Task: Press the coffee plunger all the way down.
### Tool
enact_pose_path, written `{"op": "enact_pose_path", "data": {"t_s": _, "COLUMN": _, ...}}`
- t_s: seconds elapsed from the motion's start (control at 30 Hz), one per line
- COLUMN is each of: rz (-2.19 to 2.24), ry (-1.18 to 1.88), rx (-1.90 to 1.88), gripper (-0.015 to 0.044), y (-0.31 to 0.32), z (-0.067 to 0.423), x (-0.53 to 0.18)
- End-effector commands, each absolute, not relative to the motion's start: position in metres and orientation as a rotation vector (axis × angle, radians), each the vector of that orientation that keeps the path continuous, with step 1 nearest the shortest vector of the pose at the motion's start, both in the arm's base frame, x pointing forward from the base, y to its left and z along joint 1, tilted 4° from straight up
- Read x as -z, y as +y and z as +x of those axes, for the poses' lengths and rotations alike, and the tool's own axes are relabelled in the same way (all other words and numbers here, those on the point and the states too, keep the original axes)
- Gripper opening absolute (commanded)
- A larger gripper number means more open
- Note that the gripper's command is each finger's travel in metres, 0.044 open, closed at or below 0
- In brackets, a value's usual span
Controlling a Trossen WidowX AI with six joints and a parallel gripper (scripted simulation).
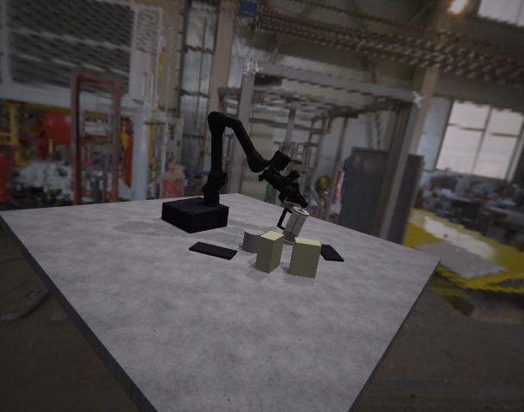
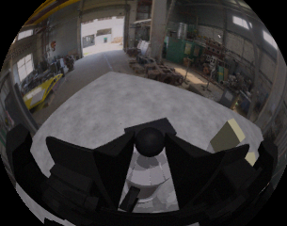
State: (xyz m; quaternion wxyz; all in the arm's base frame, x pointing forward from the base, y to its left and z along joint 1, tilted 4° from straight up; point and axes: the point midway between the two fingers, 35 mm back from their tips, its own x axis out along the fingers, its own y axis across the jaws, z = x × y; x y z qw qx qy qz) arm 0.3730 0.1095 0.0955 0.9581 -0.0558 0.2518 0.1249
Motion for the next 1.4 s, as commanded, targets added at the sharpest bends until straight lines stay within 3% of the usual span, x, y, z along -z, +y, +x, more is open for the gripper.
{"op": "enact_pose_path", "data": {"t_s": 0.0, "rz": -0.125, "ry": 0.527, "rx": -0.255, "gripper": 0.0122, "y": 0.109, "z": 0.373, "x": -0.091}}
{"op": "enact_pose_path", "data": {"t_s": 0.6, "rz": -0.114, "ry": 0.512, "rx": -0.253, "gripper": 0.0122, "y": 0.110, "z": 0.375, "x": -0.095}}
{"op": "enact_pose_path", "data": {"t_s": 1.0, "rz": -0.114, "ry": 0.512, "rx": -0.253, "gripper": 0.0437, "y": 0.110, "z": 0.375, "x": -0.095}}
{"op": "enact_pose_path", "data": {"t_s": 1.37, "rz": -0.121, "ry": 0.523, "rx": -0.255, "gripper": 0.0440, "y": 0.108, "z": 0.353, "x": -0.150}}
